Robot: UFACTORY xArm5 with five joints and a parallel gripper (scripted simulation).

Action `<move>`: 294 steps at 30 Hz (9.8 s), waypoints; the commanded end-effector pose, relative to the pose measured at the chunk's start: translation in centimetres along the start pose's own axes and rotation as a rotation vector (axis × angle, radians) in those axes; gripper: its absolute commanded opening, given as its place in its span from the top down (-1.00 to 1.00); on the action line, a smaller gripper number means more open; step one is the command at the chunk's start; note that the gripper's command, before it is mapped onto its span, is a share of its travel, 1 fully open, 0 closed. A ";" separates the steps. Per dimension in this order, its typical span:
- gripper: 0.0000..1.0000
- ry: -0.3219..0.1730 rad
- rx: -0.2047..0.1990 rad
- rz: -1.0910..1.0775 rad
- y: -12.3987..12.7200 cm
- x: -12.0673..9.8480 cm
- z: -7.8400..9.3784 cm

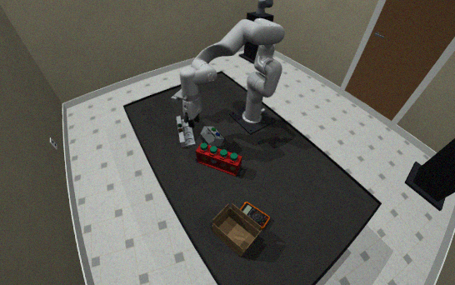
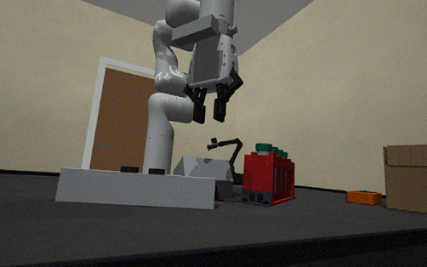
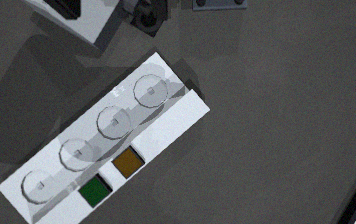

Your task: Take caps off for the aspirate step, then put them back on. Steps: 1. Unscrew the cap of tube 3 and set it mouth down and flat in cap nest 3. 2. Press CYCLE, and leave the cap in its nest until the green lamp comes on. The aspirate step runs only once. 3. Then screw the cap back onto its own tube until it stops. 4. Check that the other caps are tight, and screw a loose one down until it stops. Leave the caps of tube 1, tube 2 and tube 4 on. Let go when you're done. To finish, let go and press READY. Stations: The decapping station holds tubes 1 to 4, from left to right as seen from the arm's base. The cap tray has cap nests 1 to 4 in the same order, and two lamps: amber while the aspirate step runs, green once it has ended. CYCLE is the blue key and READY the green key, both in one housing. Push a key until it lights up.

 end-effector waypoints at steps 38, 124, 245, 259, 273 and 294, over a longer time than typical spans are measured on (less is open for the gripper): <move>0.08 -0.001 -0.011 0.737 -3.1 -13.8 -0.3; 1.00 -0.004 -0.010 0.187 -3.9 -16.7 4.2; 1.00 -0.007 -0.009 -0.363 -3.9 -16.7 4.1; 1.00 -0.009 -0.007 -0.834 -3.9 -16.7 4.1; 0.08 -0.009 -0.007 -0.834 -3.9 -16.7 4.1; 0.08 -0.004 -0.010 0.088 -3.9 -16.7 4.1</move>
Point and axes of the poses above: the point where the finger pads meet when closed, its own z axis out along the fingers, its own y axis across the jaws, x = y × z, the point moved 5 cm from there along -z, back along the fingers, and after that the axes turned 14 degrees about z, right-handed, at the moved point
